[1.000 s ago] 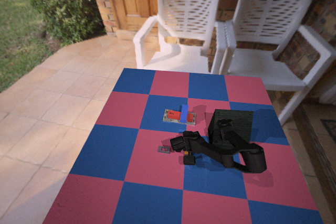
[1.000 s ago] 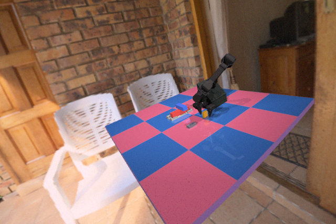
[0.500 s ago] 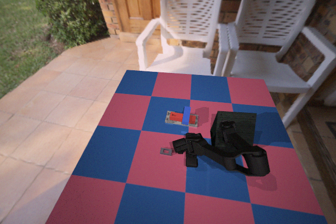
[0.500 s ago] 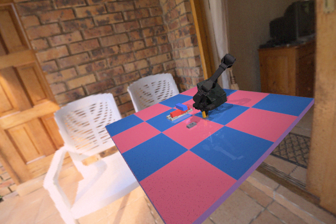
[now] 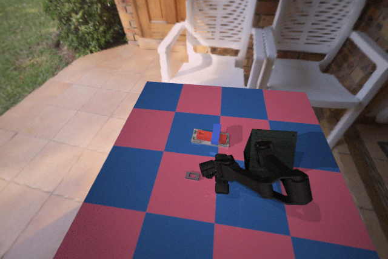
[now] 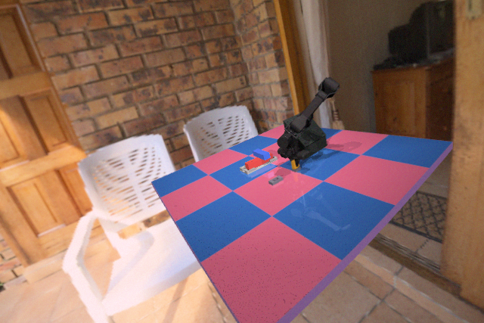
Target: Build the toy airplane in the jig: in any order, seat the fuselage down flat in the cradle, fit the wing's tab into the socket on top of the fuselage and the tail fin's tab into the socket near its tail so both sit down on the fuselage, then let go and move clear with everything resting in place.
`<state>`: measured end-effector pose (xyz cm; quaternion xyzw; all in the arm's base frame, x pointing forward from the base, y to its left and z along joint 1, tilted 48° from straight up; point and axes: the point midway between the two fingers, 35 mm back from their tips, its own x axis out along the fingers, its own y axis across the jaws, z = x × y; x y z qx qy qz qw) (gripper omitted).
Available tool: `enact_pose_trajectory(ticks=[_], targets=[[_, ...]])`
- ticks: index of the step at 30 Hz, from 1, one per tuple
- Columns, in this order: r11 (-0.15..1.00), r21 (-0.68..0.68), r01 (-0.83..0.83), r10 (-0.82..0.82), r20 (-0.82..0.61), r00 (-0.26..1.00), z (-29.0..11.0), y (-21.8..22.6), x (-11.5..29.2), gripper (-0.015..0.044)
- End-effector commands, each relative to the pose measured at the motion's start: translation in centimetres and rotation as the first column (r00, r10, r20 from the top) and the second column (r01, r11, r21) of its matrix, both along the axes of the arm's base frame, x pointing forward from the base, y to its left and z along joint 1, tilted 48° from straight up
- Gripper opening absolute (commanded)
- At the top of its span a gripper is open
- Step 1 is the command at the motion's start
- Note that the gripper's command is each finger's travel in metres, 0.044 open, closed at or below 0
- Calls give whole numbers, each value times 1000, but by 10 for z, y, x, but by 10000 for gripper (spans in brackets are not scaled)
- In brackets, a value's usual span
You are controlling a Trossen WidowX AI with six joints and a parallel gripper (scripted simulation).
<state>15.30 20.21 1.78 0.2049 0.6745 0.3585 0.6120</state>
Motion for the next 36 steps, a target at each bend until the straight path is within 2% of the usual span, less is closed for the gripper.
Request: enact_pose_trajectory(ticks=[1, 12, 36], targets=[[999, -25, -28, 28, 18, 999, 3, 1, 3, 0], [999, -22, 28, -26, 80, 996, 13, -5, 27, 0], [999, -32, 12, -11, 41, 999, 48, -61, 31, 0]])
